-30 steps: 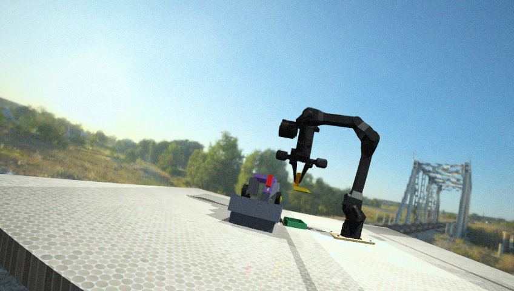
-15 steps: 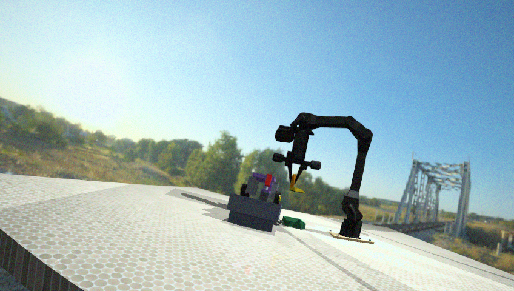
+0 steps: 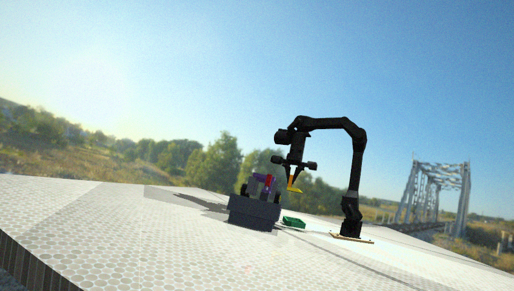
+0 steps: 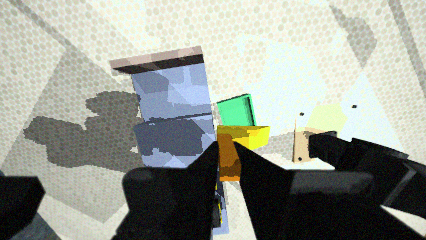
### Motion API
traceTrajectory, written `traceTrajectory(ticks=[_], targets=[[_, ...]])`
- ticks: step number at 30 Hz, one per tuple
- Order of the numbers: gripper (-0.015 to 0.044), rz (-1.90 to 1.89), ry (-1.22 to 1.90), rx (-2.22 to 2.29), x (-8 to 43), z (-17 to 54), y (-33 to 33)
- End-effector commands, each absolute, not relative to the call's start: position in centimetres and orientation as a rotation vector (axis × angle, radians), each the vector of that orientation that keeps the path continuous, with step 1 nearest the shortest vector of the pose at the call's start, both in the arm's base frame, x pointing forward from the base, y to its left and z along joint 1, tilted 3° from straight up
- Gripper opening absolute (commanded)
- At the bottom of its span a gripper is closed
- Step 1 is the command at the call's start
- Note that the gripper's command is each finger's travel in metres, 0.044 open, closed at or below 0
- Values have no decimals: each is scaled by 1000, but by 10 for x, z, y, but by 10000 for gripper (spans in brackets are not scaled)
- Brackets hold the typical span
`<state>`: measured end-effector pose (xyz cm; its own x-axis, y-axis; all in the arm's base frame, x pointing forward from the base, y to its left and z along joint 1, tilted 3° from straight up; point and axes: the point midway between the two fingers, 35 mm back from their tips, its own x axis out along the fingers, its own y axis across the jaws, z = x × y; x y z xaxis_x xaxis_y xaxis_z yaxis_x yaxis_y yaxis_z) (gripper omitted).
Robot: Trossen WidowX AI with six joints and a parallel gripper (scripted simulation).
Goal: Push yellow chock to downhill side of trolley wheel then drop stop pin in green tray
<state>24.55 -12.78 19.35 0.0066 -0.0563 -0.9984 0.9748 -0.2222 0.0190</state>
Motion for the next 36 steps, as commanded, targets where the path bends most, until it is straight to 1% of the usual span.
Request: traceTrajectory(ticks=[1,18,36], targets=[[0,-1469,979,1438,247,195,-129],[0,-1863,584,1881,247,195,-131],[0,-2235,5,2286,247,195,-132]])
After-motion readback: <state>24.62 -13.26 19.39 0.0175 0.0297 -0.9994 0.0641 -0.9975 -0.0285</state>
